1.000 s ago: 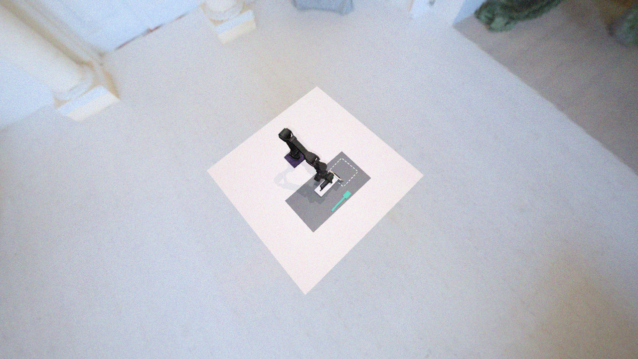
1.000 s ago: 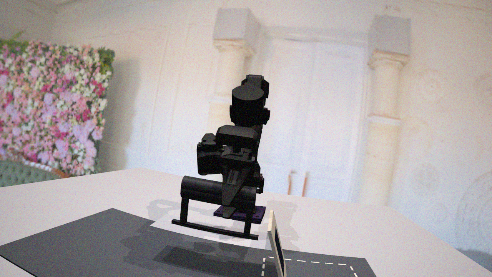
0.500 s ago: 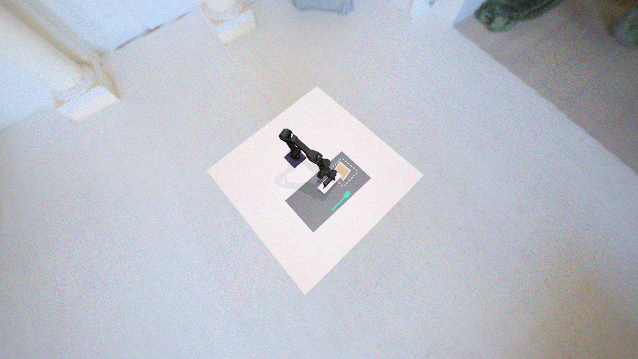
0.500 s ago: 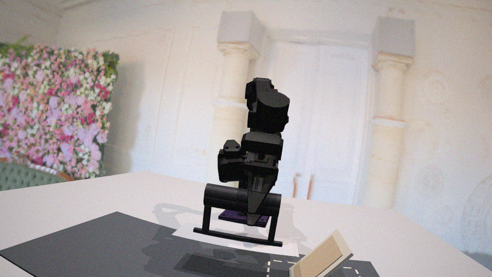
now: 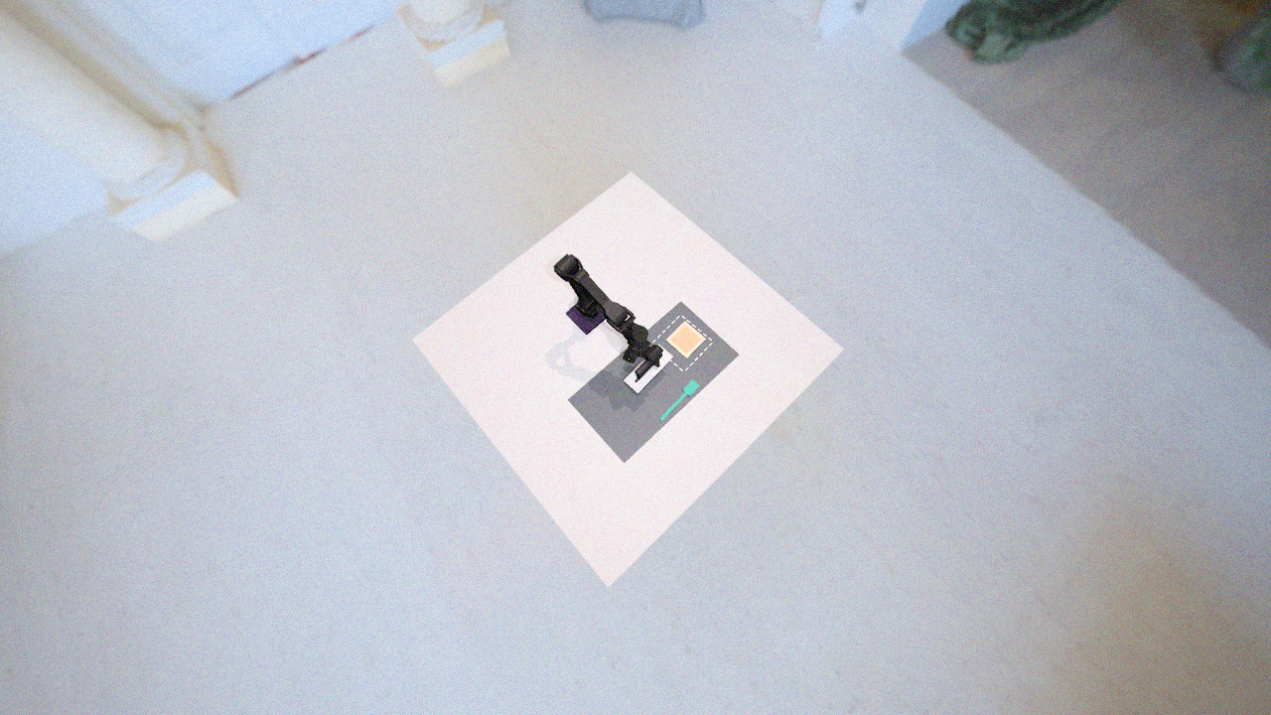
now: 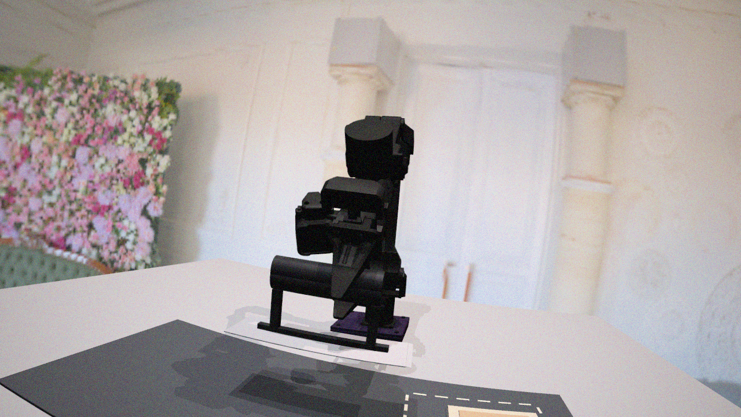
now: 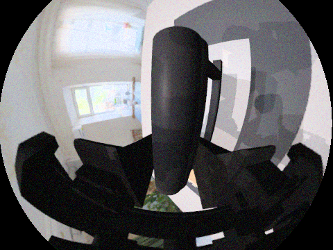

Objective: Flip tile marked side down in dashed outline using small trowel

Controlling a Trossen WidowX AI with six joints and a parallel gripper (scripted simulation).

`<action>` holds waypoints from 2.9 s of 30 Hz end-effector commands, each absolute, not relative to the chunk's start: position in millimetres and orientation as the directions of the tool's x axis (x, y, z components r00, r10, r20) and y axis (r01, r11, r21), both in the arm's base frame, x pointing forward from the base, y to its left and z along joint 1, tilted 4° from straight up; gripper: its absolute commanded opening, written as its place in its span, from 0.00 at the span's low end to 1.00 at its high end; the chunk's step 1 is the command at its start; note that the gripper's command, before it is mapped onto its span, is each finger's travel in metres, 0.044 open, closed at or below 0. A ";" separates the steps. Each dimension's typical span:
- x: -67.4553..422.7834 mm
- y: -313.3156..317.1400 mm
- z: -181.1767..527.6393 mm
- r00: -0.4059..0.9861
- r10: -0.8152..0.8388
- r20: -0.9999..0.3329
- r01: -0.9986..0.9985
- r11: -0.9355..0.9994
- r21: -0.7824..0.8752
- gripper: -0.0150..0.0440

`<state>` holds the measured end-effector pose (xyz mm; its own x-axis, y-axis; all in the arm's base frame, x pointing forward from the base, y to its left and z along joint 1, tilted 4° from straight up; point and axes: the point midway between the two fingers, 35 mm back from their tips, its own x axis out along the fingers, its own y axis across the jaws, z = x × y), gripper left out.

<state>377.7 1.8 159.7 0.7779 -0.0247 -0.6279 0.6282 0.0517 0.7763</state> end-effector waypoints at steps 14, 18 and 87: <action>378.2 -10.7 174.9 0.792 -0.023 -0.610 0.610 0.059 0.790 0.25; 378.2 -10.7 174.9 0.792 -0.023 -0.610 0.610 0.059 0.790 0.25; 396.3 -216.0 138.8 0.309 -0.719 -0.623 0.246 -0.572 0.782 0.25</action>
<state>398.0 -197.9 136.5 0.3635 -0.6709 -0.6464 0.3215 -0.5609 0.7629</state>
